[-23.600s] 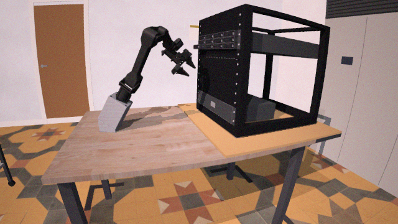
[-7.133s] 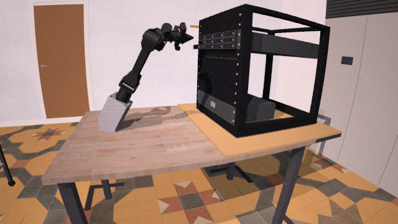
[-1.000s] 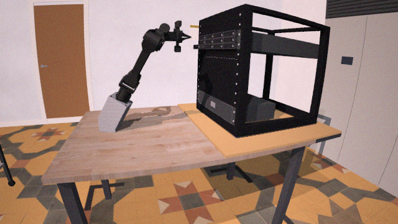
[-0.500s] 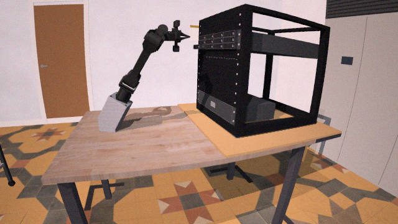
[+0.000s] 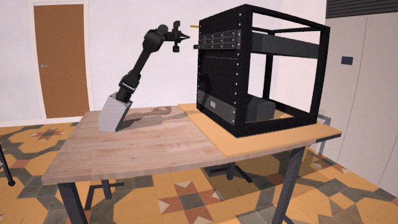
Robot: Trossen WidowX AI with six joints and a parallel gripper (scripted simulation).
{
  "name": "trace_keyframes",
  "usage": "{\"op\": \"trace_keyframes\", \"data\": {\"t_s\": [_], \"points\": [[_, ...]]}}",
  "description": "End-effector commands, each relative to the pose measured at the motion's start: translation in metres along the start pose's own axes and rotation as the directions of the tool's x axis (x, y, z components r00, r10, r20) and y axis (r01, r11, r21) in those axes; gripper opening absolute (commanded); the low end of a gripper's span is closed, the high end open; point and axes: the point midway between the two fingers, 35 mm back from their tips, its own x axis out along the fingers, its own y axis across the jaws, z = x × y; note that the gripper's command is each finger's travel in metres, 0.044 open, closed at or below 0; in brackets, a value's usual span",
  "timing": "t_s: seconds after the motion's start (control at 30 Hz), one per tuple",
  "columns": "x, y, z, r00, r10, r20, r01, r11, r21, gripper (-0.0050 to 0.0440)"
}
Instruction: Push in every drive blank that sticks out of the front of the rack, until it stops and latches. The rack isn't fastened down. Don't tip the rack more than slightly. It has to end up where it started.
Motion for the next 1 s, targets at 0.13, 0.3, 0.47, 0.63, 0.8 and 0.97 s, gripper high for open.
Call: {"op": "trace_keyframes", "data": {"t_s": [0.13, 0.3, 0.47, 0.63, 0.8, 0.97], "points": [[0.026, 0.001, 0.001, 1.000, 0.002, 0.003, -0.002, 1.000, 0.005, -0.0050], [0.032, 0.001, 0.001, 1.000, 0.002, 0.003, -0.002, 1.000, 0.005, -0.0050], [0.032, 0.001, 0.001, 1.000, 0.002, 0.003, -0.002, 1.000, 0.005, -0.0050], [0.032, 0.001, 0.001, 1.000, 0.002, 0.003, -0.002, 1.000, 0.005, -0.0050], [0.032, 0.001, 0.001, 1.000, 0.002, 0.003, -0.002, 1.000, 0.005, -0.0050], [0.032, 0.001, 0.001, 1.000, 0.002, 0.003, -0.002, 1.000, 0.005, -0.0050]]}}
